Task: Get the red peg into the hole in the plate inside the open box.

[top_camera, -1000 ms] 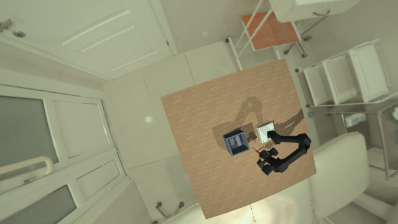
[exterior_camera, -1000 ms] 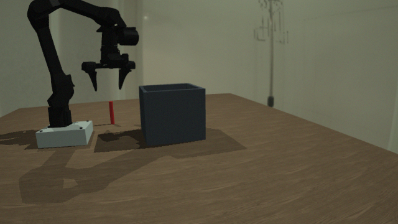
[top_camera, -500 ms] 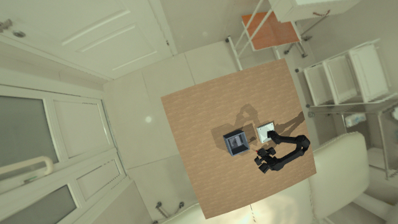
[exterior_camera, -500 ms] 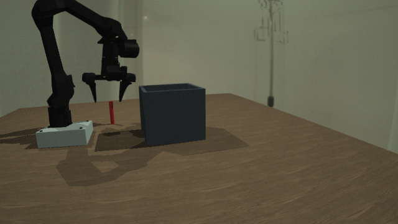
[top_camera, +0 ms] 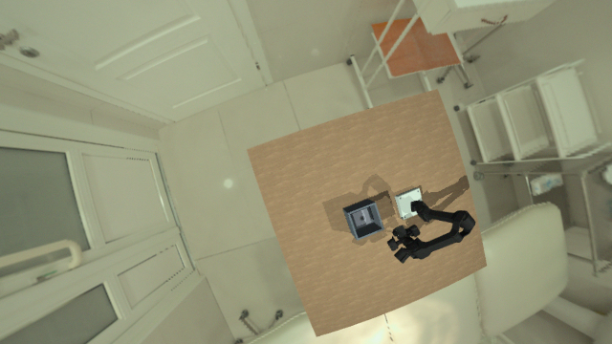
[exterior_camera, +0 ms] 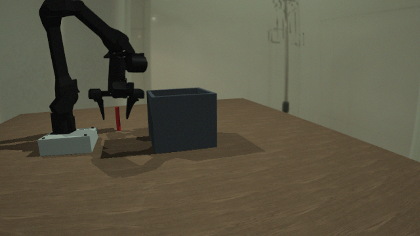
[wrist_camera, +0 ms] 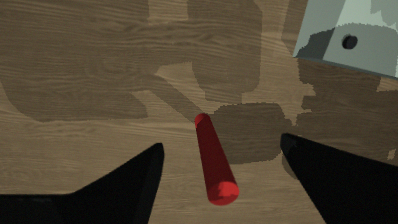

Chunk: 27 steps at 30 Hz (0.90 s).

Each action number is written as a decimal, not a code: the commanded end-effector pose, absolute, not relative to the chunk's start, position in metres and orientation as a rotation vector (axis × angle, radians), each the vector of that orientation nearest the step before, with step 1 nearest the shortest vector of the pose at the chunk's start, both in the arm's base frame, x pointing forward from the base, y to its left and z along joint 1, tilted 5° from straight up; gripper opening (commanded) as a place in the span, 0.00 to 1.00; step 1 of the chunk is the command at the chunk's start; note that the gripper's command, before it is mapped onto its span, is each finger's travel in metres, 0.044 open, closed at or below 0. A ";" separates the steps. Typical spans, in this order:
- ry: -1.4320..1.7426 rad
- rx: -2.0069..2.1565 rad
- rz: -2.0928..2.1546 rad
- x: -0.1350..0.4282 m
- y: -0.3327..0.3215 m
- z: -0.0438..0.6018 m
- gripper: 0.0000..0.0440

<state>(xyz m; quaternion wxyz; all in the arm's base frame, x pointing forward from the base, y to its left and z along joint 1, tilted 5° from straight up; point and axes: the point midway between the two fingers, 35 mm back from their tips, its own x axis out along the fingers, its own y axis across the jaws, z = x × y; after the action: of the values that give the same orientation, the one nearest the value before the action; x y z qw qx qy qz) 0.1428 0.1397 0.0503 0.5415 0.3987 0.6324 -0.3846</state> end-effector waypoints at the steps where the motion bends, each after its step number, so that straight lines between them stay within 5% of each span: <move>1: 1.491 0.953 -0.926 0.145 0.141 0.041 0.69; 13: 1.484 0.963 -0.876 0.159 0.151 0.037 0.02; 27: 1.469 1.117 -0.726 0.184 0.174 0.084 0.00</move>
<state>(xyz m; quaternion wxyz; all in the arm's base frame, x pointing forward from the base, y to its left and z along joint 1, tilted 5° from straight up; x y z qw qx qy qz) 0.1786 0.1696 0.0696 0.5463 0.4567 0.6224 -0.3249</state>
